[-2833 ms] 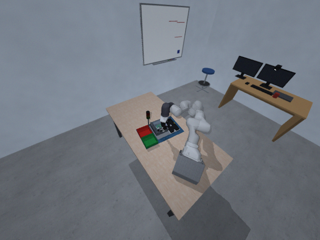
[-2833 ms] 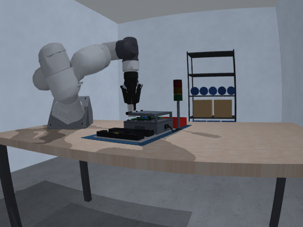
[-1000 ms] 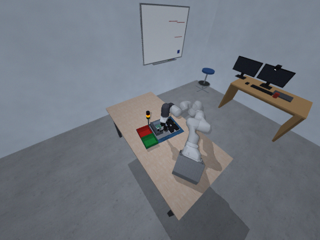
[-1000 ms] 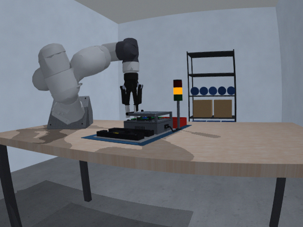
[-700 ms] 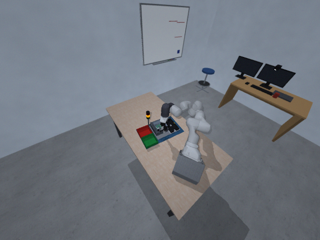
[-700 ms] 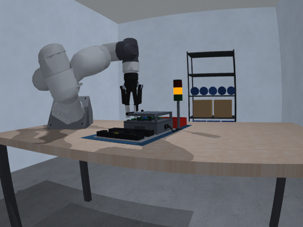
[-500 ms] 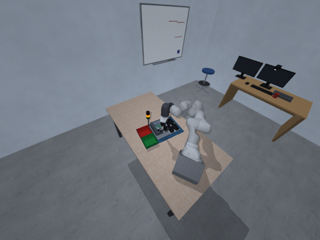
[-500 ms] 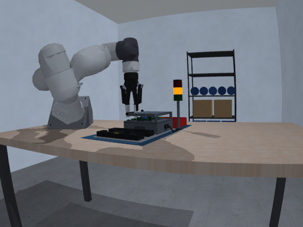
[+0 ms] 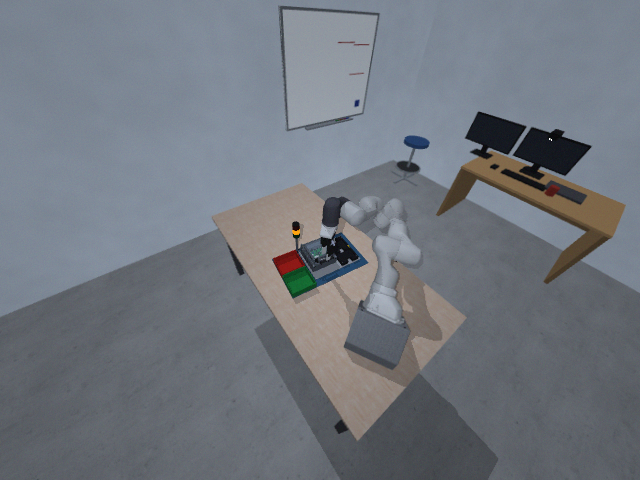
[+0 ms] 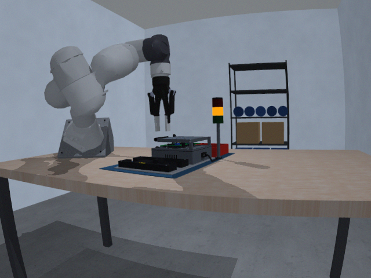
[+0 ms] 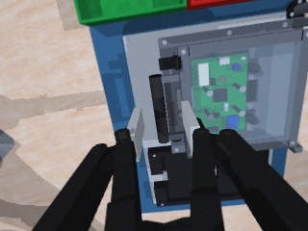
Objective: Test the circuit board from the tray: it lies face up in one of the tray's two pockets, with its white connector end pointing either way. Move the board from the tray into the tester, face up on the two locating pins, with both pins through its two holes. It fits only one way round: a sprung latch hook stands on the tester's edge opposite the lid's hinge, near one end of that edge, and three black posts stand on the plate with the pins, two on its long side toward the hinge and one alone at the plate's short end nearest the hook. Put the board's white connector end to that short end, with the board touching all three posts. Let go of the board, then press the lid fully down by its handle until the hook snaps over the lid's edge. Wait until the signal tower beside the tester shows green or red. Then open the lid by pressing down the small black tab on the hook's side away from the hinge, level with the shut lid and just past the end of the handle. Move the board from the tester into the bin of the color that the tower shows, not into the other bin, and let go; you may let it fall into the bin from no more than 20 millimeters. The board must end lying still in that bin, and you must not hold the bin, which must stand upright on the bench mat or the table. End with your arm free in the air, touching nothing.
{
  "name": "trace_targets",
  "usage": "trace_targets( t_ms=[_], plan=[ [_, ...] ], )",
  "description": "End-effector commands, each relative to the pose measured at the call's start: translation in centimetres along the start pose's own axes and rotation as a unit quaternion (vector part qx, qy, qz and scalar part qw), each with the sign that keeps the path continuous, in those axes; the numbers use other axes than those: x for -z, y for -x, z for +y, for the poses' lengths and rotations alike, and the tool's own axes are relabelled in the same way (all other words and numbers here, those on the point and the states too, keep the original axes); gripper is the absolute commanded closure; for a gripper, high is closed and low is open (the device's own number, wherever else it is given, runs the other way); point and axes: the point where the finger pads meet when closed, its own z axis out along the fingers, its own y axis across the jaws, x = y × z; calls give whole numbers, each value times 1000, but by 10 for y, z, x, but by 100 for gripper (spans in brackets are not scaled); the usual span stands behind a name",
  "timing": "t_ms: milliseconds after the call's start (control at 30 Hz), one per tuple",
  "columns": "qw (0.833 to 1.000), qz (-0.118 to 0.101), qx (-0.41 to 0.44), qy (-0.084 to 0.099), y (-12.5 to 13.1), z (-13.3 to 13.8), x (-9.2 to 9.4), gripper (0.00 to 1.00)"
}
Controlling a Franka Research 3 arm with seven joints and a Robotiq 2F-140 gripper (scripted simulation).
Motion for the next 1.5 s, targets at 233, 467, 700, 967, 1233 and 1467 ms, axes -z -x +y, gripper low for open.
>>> trace_targets(
  t_ms=[233,467,700,967,1233,1467],
  plan=[
    [1000,-6,-5,-3,4,-2,43,70],
    [1000,-6,-5,-3,3,-2,48,70],
    [1000,-6,-5,-3,3,-2,48,0],
    [1000,-6,-5,-3,3,-2,48,0],
    [1000,-6,-5,-3,3,-2,48,0],
    [1000,-6,-5,-3,3,-2,48,0]
  ],
)
